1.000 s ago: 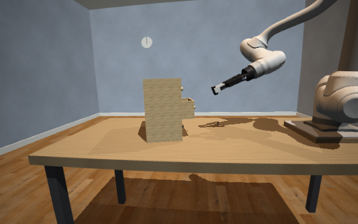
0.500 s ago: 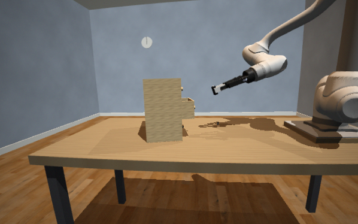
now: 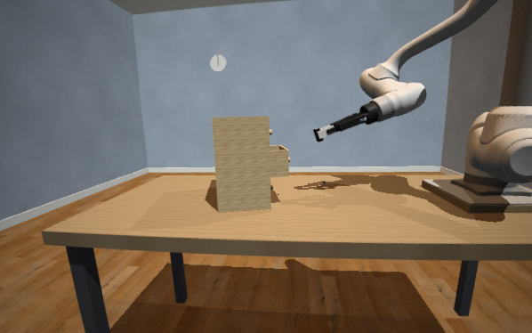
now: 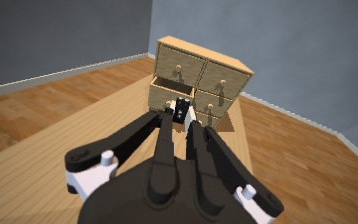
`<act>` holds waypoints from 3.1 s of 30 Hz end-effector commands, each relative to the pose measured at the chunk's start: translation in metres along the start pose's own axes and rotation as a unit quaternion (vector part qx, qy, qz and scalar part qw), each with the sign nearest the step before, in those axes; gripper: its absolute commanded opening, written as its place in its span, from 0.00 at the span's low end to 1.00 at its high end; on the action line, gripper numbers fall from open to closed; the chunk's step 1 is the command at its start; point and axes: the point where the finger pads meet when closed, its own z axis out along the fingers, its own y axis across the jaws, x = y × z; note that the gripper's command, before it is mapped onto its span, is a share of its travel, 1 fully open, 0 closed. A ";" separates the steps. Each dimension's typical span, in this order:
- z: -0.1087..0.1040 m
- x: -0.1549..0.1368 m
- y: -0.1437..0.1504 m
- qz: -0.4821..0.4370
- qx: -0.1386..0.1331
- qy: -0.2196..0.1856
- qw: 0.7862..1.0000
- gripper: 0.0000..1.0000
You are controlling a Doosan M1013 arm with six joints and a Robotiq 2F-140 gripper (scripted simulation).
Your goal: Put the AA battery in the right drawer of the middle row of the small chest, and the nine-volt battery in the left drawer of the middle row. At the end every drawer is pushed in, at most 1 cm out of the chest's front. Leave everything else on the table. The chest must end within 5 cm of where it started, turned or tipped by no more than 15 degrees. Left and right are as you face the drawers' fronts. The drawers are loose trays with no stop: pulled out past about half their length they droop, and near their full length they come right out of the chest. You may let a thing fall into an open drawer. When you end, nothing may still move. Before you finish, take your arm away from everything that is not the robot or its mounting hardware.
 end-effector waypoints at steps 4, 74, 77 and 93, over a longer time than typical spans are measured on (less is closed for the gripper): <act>0.008 0.002 0.001 -0.001 0.000 0.000 1.000 0.14; 0.160 0.058 0.001 -0.001 0.000 0.000 1.000 0.14; 0.160 0.058 0.001 -0.001 0.000 0.000 1.000 0.14; 0.160 0.058 0.001 -0.001 0.000 0.000 1.000 0.14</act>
